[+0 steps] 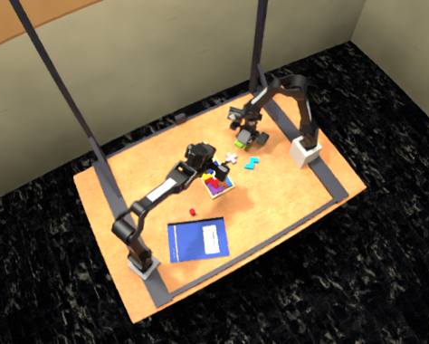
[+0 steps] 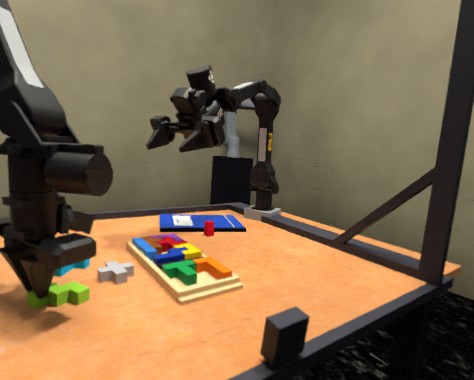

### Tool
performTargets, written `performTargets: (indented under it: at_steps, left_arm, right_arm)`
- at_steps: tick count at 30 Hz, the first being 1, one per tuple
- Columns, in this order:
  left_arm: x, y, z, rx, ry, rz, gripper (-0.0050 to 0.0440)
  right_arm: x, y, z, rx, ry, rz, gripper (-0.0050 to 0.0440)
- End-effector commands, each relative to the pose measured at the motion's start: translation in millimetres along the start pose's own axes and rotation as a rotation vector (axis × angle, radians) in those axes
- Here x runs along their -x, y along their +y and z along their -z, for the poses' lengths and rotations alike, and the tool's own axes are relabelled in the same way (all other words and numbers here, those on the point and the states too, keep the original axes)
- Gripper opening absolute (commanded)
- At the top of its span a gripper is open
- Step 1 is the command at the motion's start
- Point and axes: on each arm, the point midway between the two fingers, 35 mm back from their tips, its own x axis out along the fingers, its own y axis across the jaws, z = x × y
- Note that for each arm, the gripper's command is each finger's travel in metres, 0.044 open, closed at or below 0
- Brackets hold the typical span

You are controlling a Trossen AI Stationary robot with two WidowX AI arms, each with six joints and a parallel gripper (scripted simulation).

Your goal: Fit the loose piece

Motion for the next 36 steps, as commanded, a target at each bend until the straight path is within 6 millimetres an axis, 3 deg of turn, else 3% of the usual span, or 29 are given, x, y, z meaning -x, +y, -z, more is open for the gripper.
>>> performTargets:
  at_steps: [1,8,15,17,21,24,28,30,36]
  left_arm:
    - [15,-9,-2,0.001,-0.010,0.037,-0.0001]
    - [57,-8,-2,0.001,-0.010,0.037,-0.0004]
    - [59,-8,-2,0.001,-0.010,0.037,-0.0020]
    - [57,-7,-2,0.001,-0.008,0.028,-0.0035]
    - [57,-7,-2,0.001,-0.008,0.028,-0.0050]
    - [54,-4,-1,0.000,-0.005,0.020,-0.0050]
    - [54,-4,-1,0.000,-0.005,0.020,-0.0050]
    - [54,-4,-1,0.000,-0.005,0.020,-0.0050]
    - [54,-4,-1,0.000,-0.005,0.020,-0.0050]
  right_arm:
    - [5,0,-8,0.001,-0.021,0.001,0.0440]
    - [5,0,-8,0.001,-0.021,0.001,0.0440]
    - [5,-1,-6,0.002,-0.014,0.001,0.0440]
    - [14,-2,-6,0.003,-0.019,0.000,0.0440]
    - [42,-3,-3,0.004,-0.017,-0.001,0.0440]
    - [73,-4,4,0.005,-0.015,-0.002,0.0440]
    - [114,-4,25,0.005,0.003,-0.004,0.0440]
    - [114,-4,25,0.005,0.003,-0.004,0.0440]
    - [169,-3,54,0.007,-0.004,-0.005,0.0440]
